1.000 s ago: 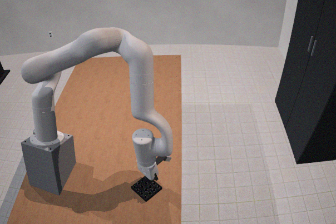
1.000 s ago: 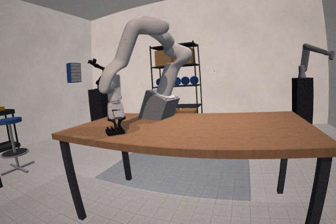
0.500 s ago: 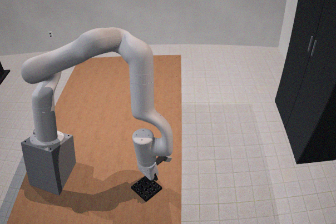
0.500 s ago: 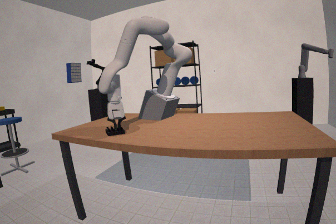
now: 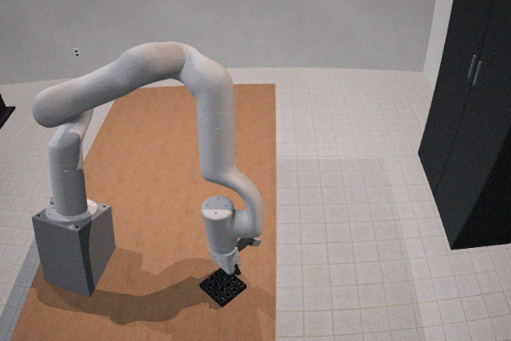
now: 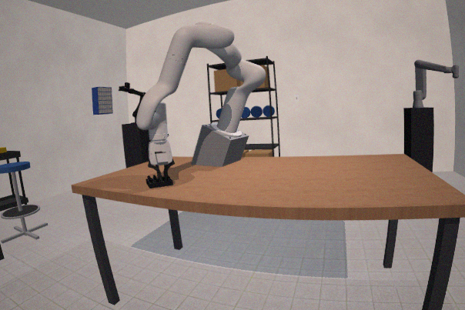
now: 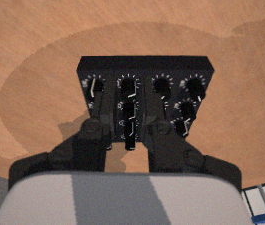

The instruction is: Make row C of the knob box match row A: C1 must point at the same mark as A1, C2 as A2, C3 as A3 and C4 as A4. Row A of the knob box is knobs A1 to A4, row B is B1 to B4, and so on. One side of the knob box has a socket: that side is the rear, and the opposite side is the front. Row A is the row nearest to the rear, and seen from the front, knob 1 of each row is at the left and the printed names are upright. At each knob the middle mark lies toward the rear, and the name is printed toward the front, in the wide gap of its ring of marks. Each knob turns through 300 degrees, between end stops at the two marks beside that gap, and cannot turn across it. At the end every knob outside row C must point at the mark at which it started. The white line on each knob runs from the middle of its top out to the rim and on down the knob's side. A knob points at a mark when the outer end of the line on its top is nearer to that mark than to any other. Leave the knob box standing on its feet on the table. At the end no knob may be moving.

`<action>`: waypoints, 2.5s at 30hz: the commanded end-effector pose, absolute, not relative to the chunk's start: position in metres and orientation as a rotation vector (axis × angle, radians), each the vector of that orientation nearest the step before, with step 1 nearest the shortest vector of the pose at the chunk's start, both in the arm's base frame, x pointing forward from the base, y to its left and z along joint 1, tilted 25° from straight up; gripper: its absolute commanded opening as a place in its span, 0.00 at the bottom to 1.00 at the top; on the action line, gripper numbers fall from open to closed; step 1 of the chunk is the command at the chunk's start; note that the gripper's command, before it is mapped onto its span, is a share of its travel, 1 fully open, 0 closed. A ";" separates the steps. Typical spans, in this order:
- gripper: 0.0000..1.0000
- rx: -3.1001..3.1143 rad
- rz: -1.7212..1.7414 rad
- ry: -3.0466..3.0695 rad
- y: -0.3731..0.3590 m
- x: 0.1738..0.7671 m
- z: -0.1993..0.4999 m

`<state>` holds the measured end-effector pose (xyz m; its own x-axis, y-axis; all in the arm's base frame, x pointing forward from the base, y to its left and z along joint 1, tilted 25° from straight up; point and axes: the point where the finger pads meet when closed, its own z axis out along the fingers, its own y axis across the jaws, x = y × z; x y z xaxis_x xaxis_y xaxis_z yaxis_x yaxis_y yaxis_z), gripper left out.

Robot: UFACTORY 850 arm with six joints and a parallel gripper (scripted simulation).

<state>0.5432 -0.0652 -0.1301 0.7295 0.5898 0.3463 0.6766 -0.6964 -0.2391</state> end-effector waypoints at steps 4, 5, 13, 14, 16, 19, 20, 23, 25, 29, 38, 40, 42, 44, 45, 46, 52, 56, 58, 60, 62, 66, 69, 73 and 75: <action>0.19 -2.584 -0.348 -0.982 -0.066 0.544 -0.130; 0.19 -2.584 -0.348 -0.982 -0.066 0.544 -0.130; 0.19 -2.584 -0.348 -0.982 -0.066 0.544 -0.130; 0.19 -2.584 -0.348 -0.982 -0.066 0.544 -0.130; 0.19 -2.584 -0.348 -0.982 -0.066 0.544 -0.129; 0.19 -2.584 -0.348 -0.982 -0.067 0.544 -0.126; 0.19 -2.584 -0.348 -0.982 -0.068 0.543 -0.124; 0.19 -2.584 -0.348 -0.982 -0.071 0.543 -0.118; 0.19 -2.584 -0.348 -0.982 -0.071 0.543 -0.118; 0.19 -2.584 -0.348 -0.982 -0.075 0.542 -0.108; 0.19 -2.584 -0.348 -0.982 -0.080 0.540 -0.097; 0.19 -2.584 -0.348 -0.982 -0.080 0.540 -0.097; 0.19 -2.584 -0.348 -0.982 -0.080 0.540 -0.097; 0.19 -2.584 -0.348 -0.982 -0.080 0.540 -0.097; 0.19 -2.584 -0.348 -0.982 -0.080 0.540 -0.097; 0.19 -2.584 -0.348 -0.982 -0.080 0.540 -0.097; 0.19 -2.584 -0.348 -0.983 -0.080 0.540 -0.097; 0.19 -2.577 -0.353 -1.006 -0.080 0.540 -0.097; 0.19 -2.572 -0.355 -1.019 -0.081 0.540 -0.097; 0.19 -2.567 -0.359 -1.036 -0.081 0.540 -0.097; 0.19 -2.551 -0.368 -1.082 -0.081 0.540 -0.096; 0.19 -2.497 -0.396 -1.230 -0.081 0.540 -0.096; 0.19 -2.446 -0.419 -1.350 -0.081 0.540 -0.095; 0.19 -2.380 -0.445 -1.486 -0.081 0.540 -0.095; 0.19 -2.363 -0.451 -1.520 -0.081 0.540 -0.095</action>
